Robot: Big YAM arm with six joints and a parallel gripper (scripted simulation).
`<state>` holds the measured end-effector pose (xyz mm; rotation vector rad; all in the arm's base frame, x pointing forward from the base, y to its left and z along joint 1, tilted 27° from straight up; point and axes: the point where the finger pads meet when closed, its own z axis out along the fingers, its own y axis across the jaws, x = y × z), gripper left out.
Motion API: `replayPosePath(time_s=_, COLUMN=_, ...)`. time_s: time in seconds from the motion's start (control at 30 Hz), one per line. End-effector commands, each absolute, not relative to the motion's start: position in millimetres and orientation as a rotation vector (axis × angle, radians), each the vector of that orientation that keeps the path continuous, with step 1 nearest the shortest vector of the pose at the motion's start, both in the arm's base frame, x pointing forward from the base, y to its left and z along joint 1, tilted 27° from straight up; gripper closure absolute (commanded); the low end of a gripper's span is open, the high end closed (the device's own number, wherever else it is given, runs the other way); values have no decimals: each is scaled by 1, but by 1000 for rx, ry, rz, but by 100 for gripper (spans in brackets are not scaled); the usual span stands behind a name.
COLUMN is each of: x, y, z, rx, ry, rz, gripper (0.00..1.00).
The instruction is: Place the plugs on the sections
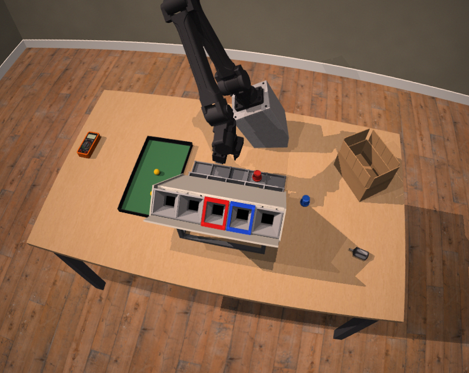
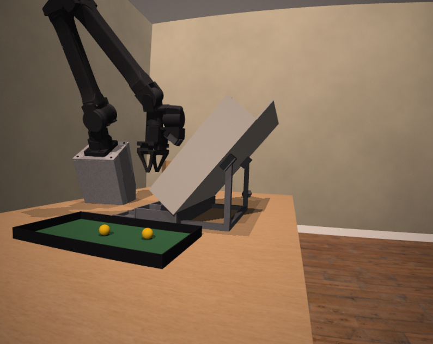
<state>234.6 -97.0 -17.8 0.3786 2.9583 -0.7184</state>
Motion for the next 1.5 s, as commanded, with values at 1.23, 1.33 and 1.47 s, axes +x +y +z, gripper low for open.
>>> replayPosePath(time_s=1.23, x=230, y=-348, z=115, rx=251, ry=2975, rz=-717, gripper=44)
replayPosePath(time_s=1.33, x=227, y=-361, z=121, rx=261, ry=2976, rz=-719, gripper=44)
replayPosePath(time_s=1.47, x=226, y=-370, z=126, rx=261, ry=2976, rz=-719, gripper=44)
